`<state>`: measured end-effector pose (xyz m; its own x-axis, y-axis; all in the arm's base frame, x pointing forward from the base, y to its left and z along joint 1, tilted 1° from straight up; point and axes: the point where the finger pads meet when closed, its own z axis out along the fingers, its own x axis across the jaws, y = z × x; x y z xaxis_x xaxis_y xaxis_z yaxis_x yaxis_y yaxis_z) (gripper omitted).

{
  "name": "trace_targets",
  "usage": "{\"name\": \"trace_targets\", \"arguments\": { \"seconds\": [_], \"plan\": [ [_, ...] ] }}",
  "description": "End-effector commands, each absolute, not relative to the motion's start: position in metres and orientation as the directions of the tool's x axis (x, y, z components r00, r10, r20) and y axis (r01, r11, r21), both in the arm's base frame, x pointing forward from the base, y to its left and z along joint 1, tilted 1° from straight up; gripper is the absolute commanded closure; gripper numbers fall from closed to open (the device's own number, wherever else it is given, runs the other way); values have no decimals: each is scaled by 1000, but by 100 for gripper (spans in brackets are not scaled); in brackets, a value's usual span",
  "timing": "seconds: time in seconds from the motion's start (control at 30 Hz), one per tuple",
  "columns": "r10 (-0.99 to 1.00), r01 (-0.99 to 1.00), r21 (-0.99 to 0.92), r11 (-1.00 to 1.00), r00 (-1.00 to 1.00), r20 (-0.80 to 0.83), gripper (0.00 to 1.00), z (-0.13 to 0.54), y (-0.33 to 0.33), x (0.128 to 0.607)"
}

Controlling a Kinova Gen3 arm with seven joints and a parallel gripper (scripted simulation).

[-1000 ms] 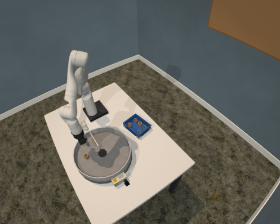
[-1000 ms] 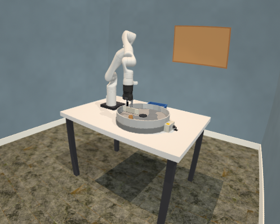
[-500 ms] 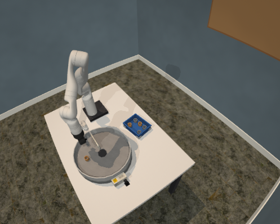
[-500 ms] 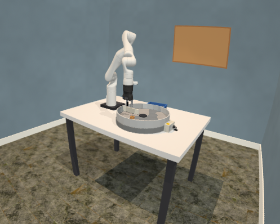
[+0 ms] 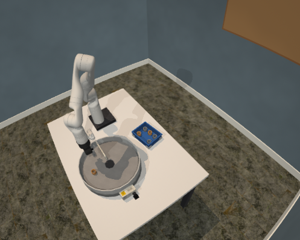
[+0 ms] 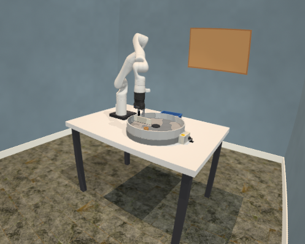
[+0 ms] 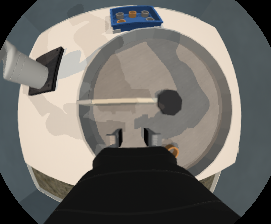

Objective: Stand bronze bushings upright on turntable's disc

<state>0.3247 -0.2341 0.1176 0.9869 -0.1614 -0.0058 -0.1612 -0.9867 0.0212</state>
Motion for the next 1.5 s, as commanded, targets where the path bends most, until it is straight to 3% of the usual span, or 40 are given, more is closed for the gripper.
{"name": "trace_targets", "arguments": {
  "seconds": [0.0, 0.63, 1.47],
  "plan": [
    [-158, -158, 21, -987, 987, -4, 24, 118, -229, 327],
    [-158, -158, 21, -987, 987, -4, 24, 116, -118, 345],
    [-157, -157, 20, -987, 988, -4, 24, 110, 126, 383]
  ]
}}
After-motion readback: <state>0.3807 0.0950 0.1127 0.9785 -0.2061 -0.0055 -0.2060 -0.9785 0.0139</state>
